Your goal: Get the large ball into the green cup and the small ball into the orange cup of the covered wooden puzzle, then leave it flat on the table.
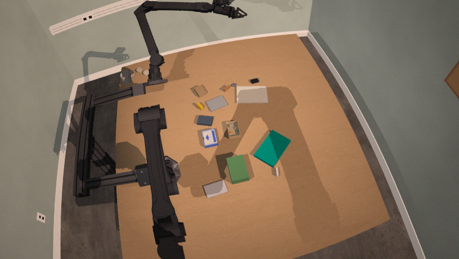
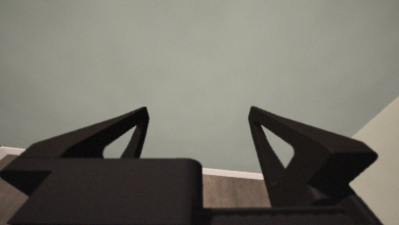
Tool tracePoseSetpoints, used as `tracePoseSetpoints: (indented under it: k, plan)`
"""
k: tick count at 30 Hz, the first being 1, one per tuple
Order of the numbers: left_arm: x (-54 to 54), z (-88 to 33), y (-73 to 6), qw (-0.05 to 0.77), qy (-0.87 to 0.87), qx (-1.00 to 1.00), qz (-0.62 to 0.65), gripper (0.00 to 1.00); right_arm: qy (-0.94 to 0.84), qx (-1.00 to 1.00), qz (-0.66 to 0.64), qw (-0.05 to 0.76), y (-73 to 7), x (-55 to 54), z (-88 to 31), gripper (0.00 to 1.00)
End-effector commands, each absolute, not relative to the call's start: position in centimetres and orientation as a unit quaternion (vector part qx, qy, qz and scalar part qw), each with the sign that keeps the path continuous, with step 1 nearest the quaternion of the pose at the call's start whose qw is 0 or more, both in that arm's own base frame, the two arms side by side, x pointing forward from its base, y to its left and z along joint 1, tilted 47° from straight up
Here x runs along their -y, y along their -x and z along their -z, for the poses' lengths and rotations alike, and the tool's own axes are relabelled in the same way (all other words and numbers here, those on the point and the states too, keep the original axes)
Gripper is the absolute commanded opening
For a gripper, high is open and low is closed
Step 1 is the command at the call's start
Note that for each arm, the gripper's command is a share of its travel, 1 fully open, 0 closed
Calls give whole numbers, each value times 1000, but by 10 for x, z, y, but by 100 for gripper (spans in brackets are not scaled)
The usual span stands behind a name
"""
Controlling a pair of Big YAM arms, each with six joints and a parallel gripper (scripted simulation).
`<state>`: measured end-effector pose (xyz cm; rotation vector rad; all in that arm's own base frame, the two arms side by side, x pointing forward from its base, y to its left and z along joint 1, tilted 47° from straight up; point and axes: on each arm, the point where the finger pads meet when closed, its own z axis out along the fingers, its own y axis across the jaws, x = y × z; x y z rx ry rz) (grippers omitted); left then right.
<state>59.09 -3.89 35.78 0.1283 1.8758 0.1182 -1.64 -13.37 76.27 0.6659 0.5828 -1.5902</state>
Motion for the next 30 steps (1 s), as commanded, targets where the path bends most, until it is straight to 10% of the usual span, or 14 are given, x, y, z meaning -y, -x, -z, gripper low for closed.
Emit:
tracePoseSetpoints:
  k: [1, 30]
  plan:
    - [58, -327, -622, 545, -106, -826, -93, 100, -284, -250, 695, 612, 16, 123, -763, 100]
    - [146, 242, -493, -130, -617, -715, -302, 100, -284, -250, 695, 612, 16, 123, -763, 100]
